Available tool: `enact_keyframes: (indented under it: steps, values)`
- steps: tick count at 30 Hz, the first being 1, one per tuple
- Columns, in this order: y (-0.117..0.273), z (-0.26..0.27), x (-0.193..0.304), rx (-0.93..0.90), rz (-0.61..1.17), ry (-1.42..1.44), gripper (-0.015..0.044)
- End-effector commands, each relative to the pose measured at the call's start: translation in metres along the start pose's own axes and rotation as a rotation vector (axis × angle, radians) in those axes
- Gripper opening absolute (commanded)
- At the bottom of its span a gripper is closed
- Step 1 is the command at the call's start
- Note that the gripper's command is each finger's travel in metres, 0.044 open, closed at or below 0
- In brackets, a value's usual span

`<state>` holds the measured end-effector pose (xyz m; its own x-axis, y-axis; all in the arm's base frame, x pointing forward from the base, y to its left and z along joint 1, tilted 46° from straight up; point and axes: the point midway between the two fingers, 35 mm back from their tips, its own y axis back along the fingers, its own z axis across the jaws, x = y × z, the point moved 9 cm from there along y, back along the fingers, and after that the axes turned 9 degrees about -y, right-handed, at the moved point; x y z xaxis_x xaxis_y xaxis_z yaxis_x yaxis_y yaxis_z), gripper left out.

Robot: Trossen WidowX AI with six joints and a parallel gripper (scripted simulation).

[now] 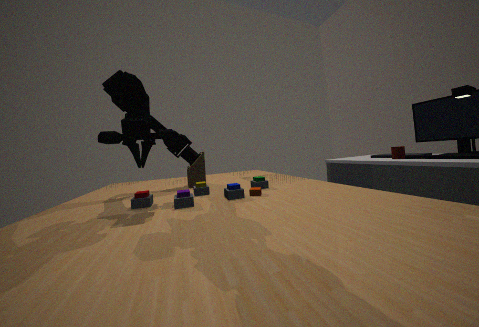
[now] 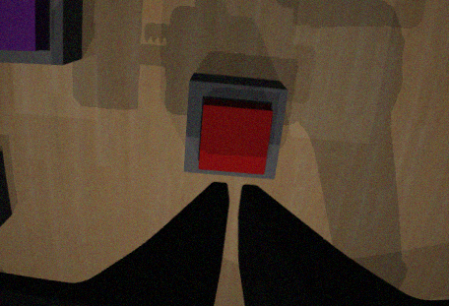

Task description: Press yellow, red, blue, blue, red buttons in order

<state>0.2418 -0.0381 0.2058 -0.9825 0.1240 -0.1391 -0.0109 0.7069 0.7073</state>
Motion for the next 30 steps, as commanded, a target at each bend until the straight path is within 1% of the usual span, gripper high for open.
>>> enact_keyframes:
  steps: [1, 7, 30]
  values:
    - [-0.039, -0.004, 0.004, 0.015, 0.016, 0.006, 0.0020]
    - [-0.042, -0.004, 0.005, 0.016, 0.016, 0.006, 0.0020]
    - [-0.076, -0.005, 0.005, 0.017, 0.015, 0.006, 0.0020]
